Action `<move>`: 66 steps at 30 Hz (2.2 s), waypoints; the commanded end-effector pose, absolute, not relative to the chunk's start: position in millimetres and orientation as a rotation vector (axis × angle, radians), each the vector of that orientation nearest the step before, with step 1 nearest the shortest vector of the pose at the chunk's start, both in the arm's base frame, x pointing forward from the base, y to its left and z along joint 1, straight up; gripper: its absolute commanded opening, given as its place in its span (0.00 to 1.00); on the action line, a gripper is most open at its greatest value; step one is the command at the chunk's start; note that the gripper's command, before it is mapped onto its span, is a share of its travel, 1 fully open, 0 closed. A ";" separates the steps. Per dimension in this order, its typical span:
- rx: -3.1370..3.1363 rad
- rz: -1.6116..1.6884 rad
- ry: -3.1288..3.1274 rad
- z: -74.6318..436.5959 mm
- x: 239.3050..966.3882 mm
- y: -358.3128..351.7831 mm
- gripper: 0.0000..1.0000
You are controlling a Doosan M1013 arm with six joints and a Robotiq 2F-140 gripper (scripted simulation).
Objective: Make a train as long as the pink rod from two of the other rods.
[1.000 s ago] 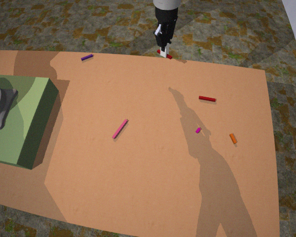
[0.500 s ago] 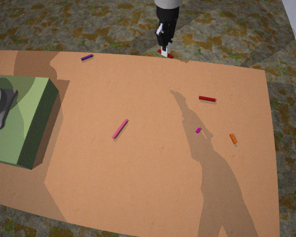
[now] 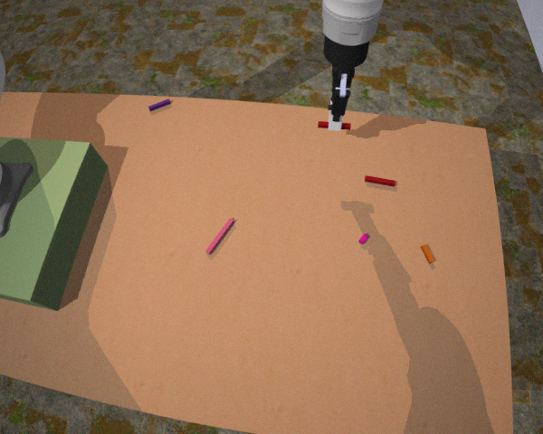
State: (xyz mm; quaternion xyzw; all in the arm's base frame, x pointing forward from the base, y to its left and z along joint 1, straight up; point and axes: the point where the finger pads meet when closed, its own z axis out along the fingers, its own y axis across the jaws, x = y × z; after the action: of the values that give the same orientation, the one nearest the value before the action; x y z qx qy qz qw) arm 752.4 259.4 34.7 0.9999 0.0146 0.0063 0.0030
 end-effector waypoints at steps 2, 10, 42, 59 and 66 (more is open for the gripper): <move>3.119 0.002 0.365 34.1 778.7 225.7 0.12; 3.032 0.002 0.818 34.2 814.8 174.9 0.12; 2.753 0.001 1.509 33.1 864.5 84.2 0.12; 2.753 0.001 1.510 -12.4 864.6 84.2 0.12; 2.753 0.001 1.510 -33.6 864.7 84.1 0.12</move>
State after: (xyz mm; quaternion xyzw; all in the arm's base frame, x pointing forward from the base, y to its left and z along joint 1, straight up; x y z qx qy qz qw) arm 864.4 84.3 -21.6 0.8771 0.4803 -0.0016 0.0035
